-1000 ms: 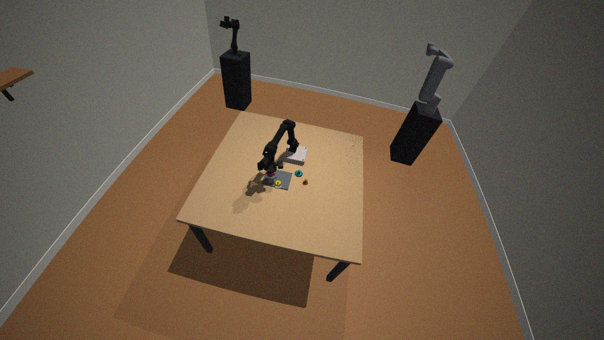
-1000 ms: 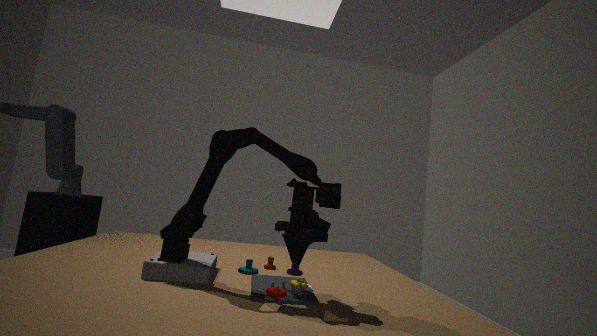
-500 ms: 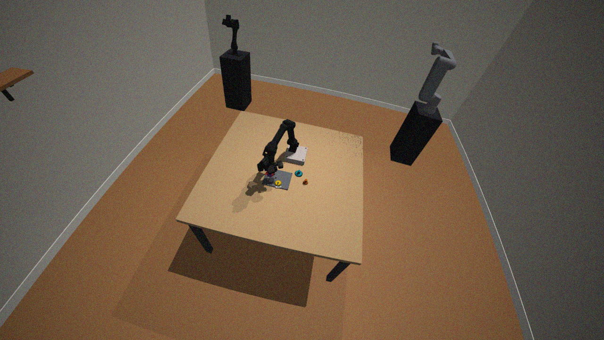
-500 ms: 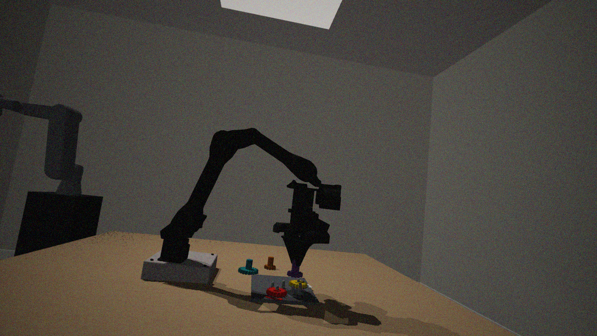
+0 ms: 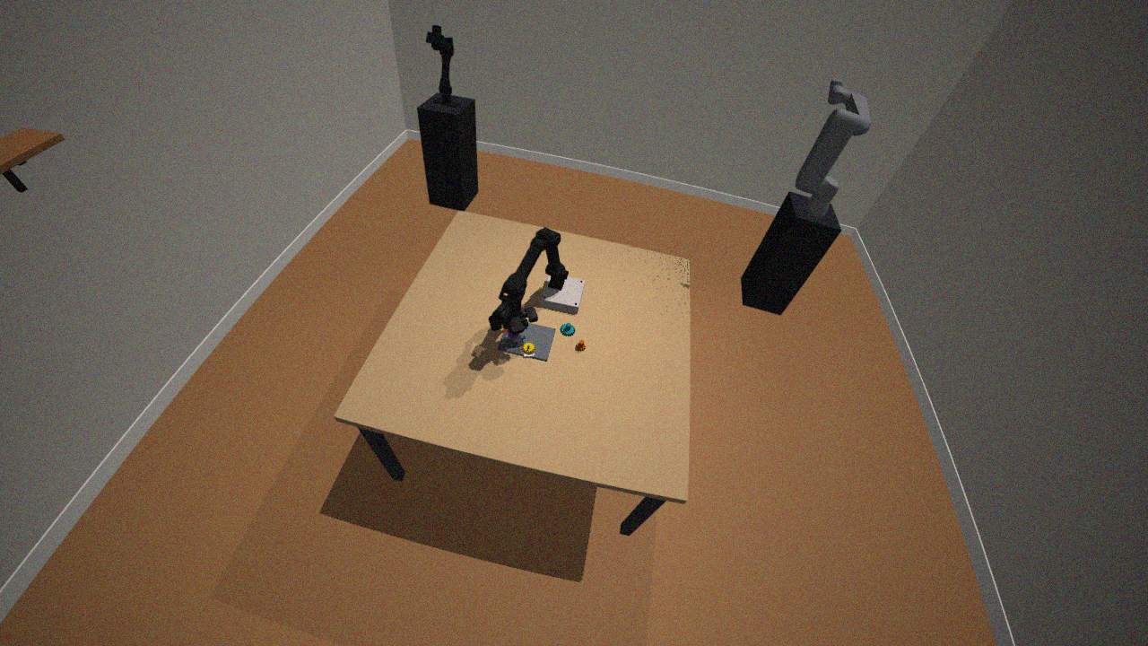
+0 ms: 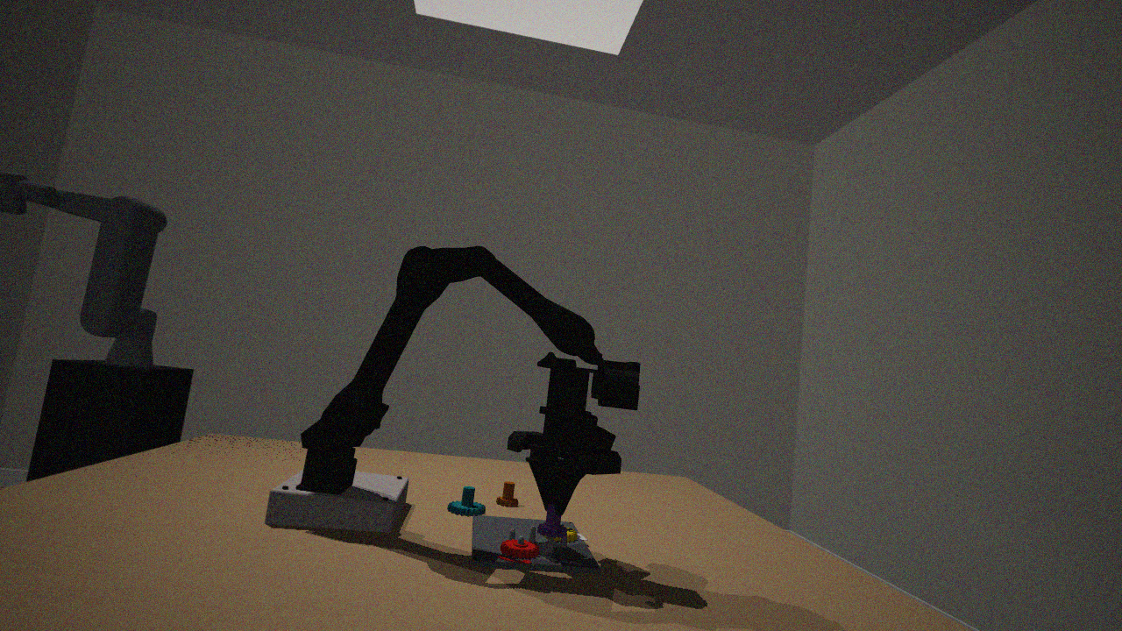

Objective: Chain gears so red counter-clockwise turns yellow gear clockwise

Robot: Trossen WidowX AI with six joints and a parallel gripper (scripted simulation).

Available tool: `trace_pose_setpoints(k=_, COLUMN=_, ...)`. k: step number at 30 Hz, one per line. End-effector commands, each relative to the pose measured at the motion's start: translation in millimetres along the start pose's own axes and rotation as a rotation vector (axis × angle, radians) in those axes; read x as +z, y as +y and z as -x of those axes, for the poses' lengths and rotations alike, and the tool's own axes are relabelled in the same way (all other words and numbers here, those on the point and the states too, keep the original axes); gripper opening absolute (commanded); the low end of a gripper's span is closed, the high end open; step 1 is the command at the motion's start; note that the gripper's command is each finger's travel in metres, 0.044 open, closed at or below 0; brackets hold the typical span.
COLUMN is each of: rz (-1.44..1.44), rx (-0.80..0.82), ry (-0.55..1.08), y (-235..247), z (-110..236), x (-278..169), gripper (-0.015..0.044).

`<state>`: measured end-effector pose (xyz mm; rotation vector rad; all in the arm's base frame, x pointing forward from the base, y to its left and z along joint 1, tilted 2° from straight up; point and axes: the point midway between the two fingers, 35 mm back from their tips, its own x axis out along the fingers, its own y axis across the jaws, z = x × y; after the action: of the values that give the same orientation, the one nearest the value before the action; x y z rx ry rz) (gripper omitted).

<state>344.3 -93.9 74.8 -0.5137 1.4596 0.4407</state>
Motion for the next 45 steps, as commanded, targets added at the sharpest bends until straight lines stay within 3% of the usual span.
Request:
trace_pose_setpoints(k=1, rz=-0.052, rx=0.004, ry=-0.003, y=1, z=-5, x=1, gripper=0.0)
trace_pose_setpoints(k=16, rz=-0.43, rx=0.004, ry=-0.002, y=1, z=-19, x=0, gripper=0.0)
trace_pose_setpoints(k=42, rz=0.064, rx=0.004, ry=-0.003, y=1, z=-25, x=0, gripper=0.0)
trace_pose_setpoints(k=45, rz=0.041, rx=0.004, ry=-0.003, y=1, z=-24, x=0, gripper=0.0079)
